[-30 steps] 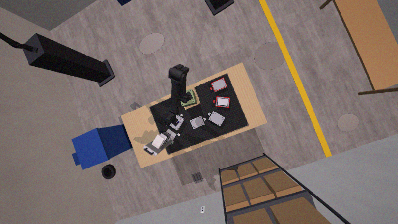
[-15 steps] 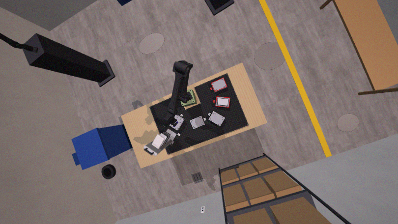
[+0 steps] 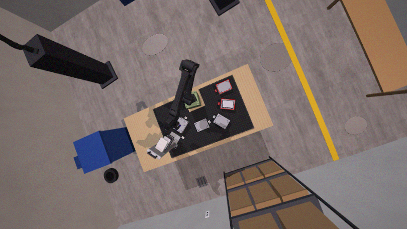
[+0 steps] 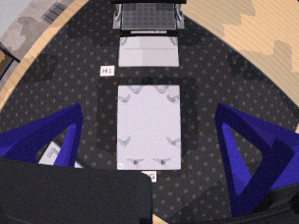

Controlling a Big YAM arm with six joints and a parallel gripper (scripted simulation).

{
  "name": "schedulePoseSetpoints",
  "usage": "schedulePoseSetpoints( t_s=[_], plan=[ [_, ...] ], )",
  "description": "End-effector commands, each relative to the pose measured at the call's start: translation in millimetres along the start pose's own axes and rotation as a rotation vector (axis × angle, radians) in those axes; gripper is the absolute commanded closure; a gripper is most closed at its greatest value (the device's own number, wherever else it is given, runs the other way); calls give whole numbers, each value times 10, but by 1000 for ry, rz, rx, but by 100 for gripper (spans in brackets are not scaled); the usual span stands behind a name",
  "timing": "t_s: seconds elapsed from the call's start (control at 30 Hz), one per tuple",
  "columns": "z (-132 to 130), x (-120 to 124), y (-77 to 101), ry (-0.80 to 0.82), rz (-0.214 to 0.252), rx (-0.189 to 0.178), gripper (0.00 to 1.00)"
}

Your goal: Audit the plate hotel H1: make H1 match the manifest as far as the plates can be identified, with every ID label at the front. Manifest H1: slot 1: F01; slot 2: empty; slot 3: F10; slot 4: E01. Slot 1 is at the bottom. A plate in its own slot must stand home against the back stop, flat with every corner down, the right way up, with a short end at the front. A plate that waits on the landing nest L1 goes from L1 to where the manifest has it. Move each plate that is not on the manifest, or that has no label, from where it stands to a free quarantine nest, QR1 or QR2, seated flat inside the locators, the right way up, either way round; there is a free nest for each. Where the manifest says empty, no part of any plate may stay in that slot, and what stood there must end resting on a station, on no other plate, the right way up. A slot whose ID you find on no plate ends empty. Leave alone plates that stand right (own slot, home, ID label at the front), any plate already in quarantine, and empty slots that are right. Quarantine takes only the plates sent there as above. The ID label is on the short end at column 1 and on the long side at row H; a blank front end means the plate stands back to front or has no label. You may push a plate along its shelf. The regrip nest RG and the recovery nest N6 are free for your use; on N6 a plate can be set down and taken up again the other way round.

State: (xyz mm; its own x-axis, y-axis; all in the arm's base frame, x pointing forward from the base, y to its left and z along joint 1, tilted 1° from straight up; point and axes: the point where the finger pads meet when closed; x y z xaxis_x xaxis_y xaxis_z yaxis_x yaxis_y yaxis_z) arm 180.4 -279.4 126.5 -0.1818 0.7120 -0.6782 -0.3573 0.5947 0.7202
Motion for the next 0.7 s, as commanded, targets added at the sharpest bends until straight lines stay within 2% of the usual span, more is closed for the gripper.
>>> schedulePoseSetpoints(
  t_s=[0.0,0.1,0.6,0.67],
  plan=[
    [93,-526,254,4,-84,-17,0],
    [95,-549,282,4,-85,-17,0],
    [151,-874,689,3,-87,-16,0],
    [151,-874,689,3,-87,-16,0]
  ],
)
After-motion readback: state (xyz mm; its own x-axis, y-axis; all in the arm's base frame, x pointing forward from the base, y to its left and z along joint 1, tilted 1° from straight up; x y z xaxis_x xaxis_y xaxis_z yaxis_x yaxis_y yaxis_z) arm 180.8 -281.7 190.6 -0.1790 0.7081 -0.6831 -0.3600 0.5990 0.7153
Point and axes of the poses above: the point where the finger pads meet when closed, its own y axis back along the fingers, its own z axis across the jaws, x = y × z, and after that the axes turned 11 degrees about -y, right-handed
